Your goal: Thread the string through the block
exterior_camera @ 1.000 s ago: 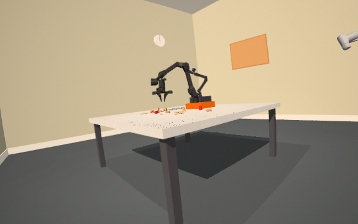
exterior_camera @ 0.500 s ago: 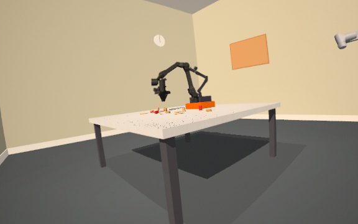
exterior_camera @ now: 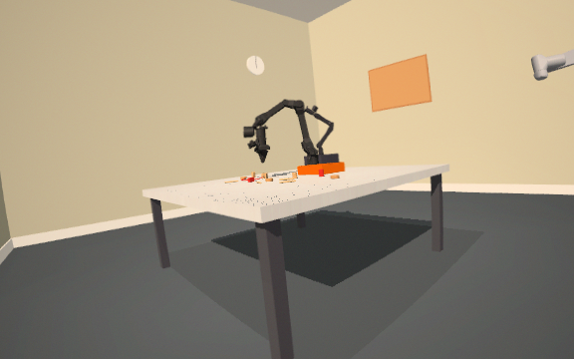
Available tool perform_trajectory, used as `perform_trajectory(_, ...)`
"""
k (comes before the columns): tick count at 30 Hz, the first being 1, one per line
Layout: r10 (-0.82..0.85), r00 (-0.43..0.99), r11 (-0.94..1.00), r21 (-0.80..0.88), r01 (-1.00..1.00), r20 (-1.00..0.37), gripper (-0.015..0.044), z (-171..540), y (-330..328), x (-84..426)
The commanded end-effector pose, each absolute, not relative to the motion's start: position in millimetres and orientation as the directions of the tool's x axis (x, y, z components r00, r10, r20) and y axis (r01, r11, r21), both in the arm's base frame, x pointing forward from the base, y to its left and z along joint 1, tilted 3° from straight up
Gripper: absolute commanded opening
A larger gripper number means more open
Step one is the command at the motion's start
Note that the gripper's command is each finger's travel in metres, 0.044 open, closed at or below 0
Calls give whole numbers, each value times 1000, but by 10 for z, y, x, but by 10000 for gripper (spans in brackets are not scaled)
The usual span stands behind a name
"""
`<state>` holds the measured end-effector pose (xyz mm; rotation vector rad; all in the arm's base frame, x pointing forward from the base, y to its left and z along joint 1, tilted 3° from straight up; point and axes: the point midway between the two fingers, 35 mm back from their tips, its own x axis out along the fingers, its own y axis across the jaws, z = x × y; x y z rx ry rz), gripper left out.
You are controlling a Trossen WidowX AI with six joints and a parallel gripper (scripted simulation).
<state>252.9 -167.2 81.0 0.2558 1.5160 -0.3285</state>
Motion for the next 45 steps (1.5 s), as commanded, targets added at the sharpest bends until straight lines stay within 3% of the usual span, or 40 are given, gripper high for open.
perform_trajectory(1,-52,-3,911,-46,-411,-999,122,787,-1743,2345)
perform_trajectory(6,-51,-5,798,-38,-601,-999,122,786,-1756,2319)
perform_trajectory(45,-51,-5,796,-38,-604,-999,122,468,-1789,2340)
